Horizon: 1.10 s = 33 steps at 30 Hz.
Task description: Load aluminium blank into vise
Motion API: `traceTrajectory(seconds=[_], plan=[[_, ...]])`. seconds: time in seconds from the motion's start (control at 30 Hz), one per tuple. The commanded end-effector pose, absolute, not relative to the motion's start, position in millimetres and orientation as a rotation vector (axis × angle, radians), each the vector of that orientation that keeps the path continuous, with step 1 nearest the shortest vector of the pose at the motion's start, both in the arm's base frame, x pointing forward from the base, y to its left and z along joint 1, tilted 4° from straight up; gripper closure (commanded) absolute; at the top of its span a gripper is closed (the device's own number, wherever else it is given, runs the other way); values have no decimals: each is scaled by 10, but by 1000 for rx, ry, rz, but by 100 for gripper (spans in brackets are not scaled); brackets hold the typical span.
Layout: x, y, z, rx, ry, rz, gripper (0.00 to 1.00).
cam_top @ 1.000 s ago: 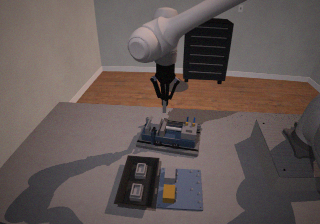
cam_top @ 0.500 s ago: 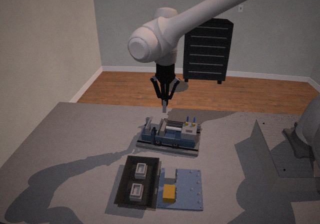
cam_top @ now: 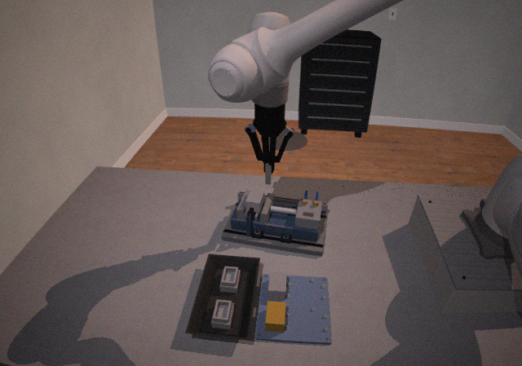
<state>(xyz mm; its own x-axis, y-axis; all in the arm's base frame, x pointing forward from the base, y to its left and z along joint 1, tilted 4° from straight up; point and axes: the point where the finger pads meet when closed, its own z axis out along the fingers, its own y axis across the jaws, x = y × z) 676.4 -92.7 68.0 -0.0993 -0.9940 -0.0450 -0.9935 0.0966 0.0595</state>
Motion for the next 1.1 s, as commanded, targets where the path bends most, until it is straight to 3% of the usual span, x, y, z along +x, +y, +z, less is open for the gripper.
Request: traceTrajectory(seconds=[0.0,1.07], plan=[[6785,-955,726,2100,-2325,-113,100],[6776,-948,351,2100,-2325,-113,100]])
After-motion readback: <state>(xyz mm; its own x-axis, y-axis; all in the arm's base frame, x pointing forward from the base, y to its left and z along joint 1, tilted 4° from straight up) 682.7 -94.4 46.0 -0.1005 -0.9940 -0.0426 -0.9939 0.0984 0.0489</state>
